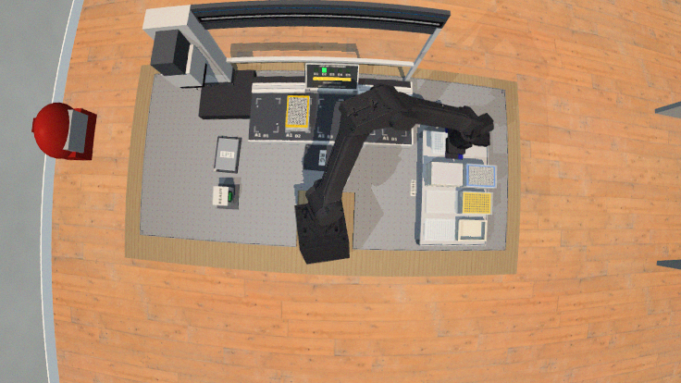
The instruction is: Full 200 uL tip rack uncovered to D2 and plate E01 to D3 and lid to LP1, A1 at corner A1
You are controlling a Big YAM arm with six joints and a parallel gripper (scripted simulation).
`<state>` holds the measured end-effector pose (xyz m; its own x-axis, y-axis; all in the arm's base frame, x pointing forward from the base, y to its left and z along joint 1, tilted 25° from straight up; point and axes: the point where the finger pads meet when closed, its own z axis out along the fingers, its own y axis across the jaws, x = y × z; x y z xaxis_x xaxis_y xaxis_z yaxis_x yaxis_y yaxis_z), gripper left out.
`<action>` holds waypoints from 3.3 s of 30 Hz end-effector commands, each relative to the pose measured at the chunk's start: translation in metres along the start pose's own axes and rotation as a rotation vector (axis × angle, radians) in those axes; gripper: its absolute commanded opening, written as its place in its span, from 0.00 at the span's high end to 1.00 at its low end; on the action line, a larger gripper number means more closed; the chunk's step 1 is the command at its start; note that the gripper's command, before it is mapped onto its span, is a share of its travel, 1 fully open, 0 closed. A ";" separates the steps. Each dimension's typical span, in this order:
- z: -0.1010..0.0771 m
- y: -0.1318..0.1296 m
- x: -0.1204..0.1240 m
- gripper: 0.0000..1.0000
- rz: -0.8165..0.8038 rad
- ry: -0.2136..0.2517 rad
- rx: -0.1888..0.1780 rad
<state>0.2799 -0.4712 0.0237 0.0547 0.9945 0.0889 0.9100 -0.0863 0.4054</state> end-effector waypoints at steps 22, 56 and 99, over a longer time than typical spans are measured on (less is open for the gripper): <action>-0.073 0.014 -0.026 1.00 -0.021 -0.073 -0.038; -0.128 0.014 -0.023 1.00 -0.025 -0.082 -0.039; -0.156 0.010 -0.013 1.00 -0.017 -0.051 -0.023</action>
<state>0.2233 -0.4812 0.1483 0.0575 0.9948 0.0835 0.9085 -0.0868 0.4087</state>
